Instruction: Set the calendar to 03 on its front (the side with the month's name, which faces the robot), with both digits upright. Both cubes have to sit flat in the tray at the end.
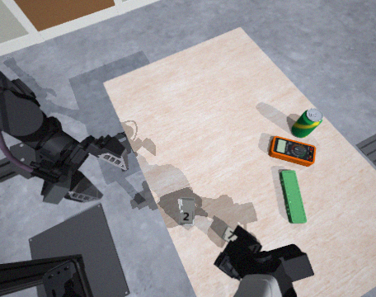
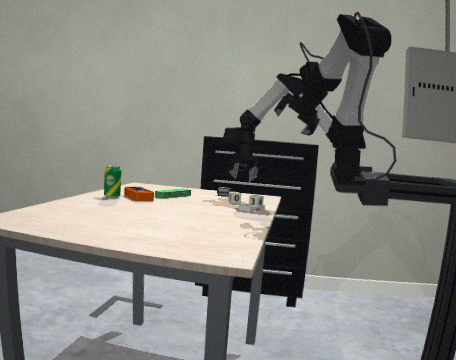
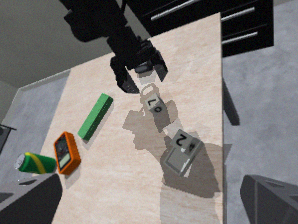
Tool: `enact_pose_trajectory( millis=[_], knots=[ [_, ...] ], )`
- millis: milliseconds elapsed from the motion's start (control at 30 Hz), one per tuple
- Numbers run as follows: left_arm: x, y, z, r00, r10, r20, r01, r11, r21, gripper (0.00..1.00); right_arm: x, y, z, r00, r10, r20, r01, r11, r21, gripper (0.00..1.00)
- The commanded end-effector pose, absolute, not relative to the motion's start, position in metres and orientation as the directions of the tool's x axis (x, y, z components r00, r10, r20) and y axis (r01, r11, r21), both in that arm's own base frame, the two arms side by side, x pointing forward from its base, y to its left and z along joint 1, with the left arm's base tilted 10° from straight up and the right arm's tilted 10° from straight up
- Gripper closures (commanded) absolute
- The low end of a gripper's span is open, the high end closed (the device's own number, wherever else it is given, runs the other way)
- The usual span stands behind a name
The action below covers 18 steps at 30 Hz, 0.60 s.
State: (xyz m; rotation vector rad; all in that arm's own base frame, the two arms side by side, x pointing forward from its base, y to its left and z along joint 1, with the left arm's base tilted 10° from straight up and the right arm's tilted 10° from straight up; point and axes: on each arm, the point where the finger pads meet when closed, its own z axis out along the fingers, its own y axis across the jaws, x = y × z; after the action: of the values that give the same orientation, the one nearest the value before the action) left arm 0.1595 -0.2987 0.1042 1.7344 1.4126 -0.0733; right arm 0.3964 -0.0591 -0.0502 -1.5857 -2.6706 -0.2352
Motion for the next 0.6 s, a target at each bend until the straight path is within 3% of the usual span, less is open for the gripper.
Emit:
enact_pose_trajectory(
  millis=[0,200,567],
  knots=[
    [0.164,-0.287,0.104,0.303,0.786,-0.54,0.82,0.073,0.567,0.0,0.411,-0.053,-0.031,-0.711,0.701,-0.052,0.687,0.708,0.161,0.35],
    [0.163,-0.28,0.1,0.279,0.797,-0.536,0.824,0.087,0.559,0.0,0.409,-0.04,-0.037,-0.84,0.533,-0.099,0.522,0.845,0.118,0.35],
    [0.161,-0.263,0.089,0.229,0.818,-0.528,0.832,0.118,0.542,0.0,0.399,-0.002,-0.053,-0.985,-0.075,-0.155,-0.067,0.996,-0.057,0.35]
  ],
)
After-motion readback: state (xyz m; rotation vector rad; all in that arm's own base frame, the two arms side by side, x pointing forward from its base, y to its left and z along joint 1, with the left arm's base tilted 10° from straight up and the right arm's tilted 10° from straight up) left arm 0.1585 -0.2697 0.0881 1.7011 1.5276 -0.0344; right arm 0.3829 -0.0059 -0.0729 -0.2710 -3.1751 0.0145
